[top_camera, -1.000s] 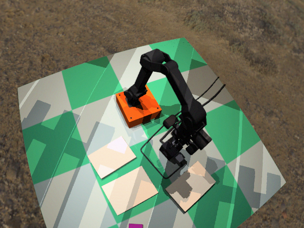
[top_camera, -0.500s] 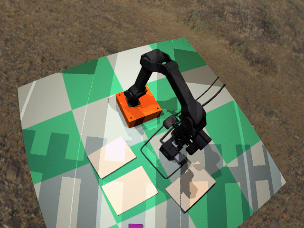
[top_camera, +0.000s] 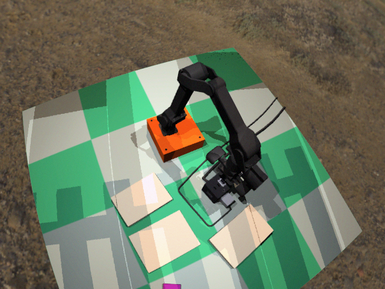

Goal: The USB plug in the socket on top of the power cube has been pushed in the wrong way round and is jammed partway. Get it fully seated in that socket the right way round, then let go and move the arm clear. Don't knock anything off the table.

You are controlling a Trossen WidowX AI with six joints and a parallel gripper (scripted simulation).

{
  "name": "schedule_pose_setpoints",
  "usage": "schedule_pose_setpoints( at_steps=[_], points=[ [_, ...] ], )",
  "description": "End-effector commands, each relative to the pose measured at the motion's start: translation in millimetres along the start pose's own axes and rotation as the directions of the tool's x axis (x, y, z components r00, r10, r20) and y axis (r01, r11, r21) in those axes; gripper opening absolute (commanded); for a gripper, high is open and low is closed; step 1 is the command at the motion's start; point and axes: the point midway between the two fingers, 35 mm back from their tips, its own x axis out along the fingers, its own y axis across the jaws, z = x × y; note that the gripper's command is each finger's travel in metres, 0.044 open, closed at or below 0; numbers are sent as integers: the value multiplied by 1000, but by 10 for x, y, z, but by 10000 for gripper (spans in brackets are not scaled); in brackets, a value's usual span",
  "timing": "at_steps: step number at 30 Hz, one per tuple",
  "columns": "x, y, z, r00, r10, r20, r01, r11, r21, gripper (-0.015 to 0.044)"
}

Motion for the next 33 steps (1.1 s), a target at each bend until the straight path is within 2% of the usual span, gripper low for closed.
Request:
schedule_pose_setpoints(
  at_steps=[1, 33],
  points=[
    [7, -1, 8, 1000, -1, 5, 1, 1000, -5, 0],
    [45, -1, 6, 1000, -1, 5, 1, 1000, -5, 0]
  ],
)
